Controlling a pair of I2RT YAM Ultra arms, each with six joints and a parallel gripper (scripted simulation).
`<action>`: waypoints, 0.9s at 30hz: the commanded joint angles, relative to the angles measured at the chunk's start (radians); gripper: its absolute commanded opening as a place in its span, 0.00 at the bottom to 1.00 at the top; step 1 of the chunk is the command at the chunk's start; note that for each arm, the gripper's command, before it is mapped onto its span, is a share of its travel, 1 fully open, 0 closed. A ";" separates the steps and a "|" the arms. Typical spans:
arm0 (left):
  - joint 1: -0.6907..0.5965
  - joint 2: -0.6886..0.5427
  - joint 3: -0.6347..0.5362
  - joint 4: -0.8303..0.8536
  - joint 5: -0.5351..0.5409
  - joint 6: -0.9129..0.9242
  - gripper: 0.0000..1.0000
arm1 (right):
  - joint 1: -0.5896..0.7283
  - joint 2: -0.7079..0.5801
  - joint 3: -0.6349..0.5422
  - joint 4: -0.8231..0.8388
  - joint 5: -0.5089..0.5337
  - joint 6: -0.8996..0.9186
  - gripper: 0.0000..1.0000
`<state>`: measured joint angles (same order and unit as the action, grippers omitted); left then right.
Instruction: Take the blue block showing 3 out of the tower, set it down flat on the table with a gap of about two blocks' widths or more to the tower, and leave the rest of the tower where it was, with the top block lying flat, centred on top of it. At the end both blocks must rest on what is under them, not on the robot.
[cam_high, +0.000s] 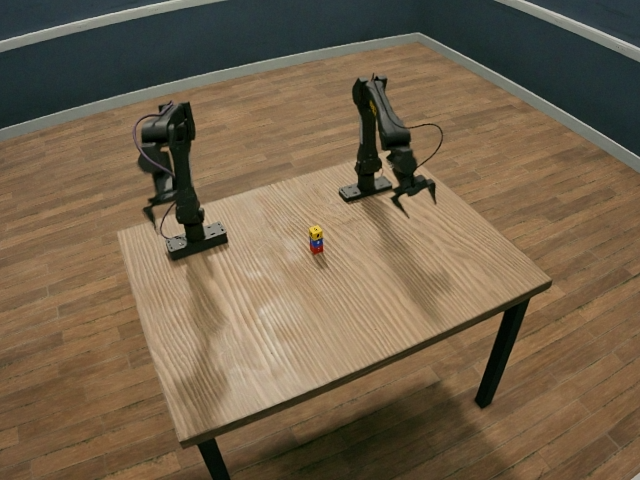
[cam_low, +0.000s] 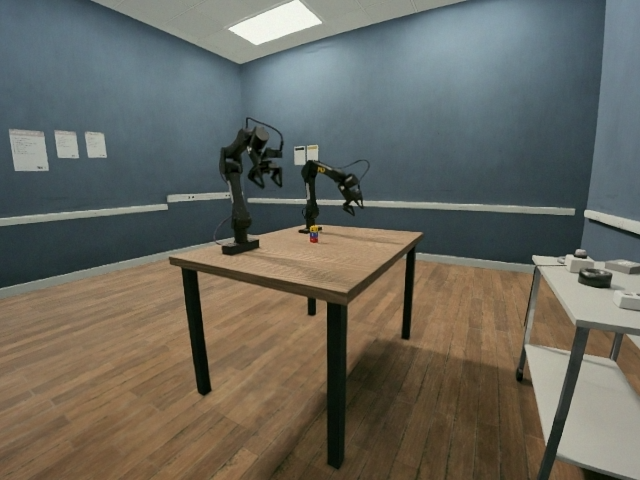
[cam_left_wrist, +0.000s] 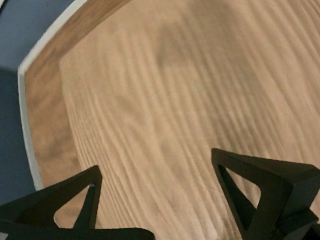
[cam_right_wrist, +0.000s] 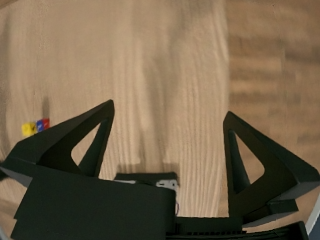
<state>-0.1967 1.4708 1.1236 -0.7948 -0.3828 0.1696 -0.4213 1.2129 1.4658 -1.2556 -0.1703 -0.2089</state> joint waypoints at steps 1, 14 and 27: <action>-0.031 0.008 -0.021 0.019 -0.065 0.085 1.00 | 0.030 -0.046 -0.014 0.031 -0.044 -0.005 1.00; -0.428 0.101 -0.049 0.060 -0.289 0.413 1.00 | 0.379 -0.359 -0.172 0.071 -0.165 0.002 1.00; -0.763 0.182 -0.078 0.093 -0.482 0.689 1.00 | 0.603 -0.573 -0.283 0.099 -0.257 -0.009 1.00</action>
<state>-0.9043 1.6337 1.0657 -0.7197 -0.7826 0.7601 0.1444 0.6914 1.1973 -1.1877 -0.3798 -0.2066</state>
